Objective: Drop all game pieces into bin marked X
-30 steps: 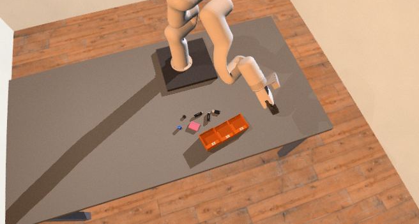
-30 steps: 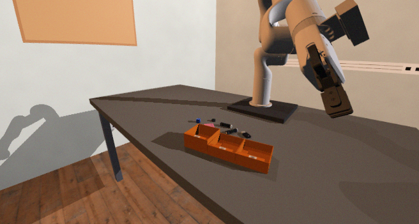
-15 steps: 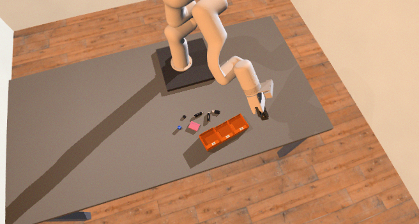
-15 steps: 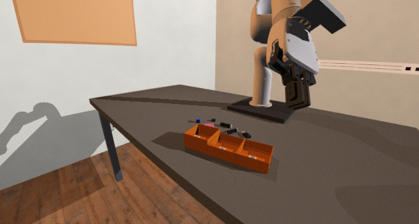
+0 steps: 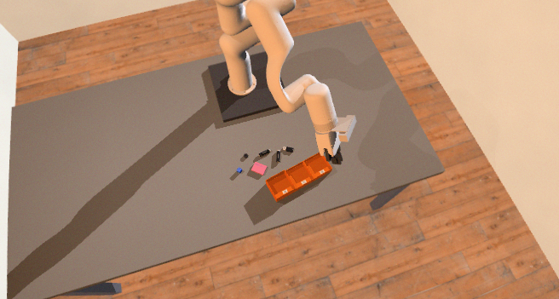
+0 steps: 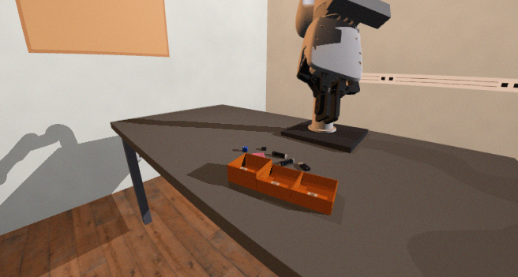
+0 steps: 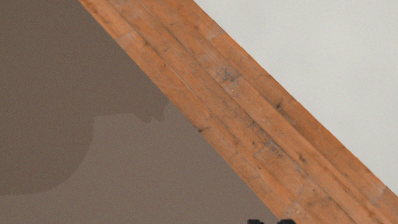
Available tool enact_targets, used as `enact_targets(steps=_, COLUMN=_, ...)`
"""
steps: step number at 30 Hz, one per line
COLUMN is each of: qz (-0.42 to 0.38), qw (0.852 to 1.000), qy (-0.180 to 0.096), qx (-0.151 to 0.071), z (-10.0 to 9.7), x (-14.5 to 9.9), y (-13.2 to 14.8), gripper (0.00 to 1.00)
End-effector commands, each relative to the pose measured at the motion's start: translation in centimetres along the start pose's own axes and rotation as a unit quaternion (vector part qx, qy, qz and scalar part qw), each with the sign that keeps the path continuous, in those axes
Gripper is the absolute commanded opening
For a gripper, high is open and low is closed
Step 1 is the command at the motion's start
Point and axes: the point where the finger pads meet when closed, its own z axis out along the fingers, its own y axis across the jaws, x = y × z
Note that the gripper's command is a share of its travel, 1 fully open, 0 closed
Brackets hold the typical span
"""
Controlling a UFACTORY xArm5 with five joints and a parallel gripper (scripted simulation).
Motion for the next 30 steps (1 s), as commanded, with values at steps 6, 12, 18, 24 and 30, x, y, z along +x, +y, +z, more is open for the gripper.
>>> enact_targets(steps=6, qz=0.062, qw=0.997, qy=-0.04, qx=0.005, z=-1.7, x=-2.6, y=2.3, gripper=0.09)
enact_targets(steps=12, qz=0.102, qw=0.993, qy=-0.066, qx=0.008, z=-2.7, x=-4.3, y=3.5, gripper=0.09)
enact_targets(steps=18, qz=0.143, qw=0.985, qy=-0.092, qx=0.01, z=-3.9, x=-6.1, y=4.4, gripper=0.09)
enact_targets(steps=24, qz=0.183, qw=0.976, qy=-0.117, qx=0.012, z=-5.2, x=-8.0, y=5.3, gripper=0.09)
enact_targets(steps=30, qz=0.224, qw=0.964, qy=-0.142, qx=0.014, z=-6.6, x=-9.8, y=5.9, gripper=0.09)
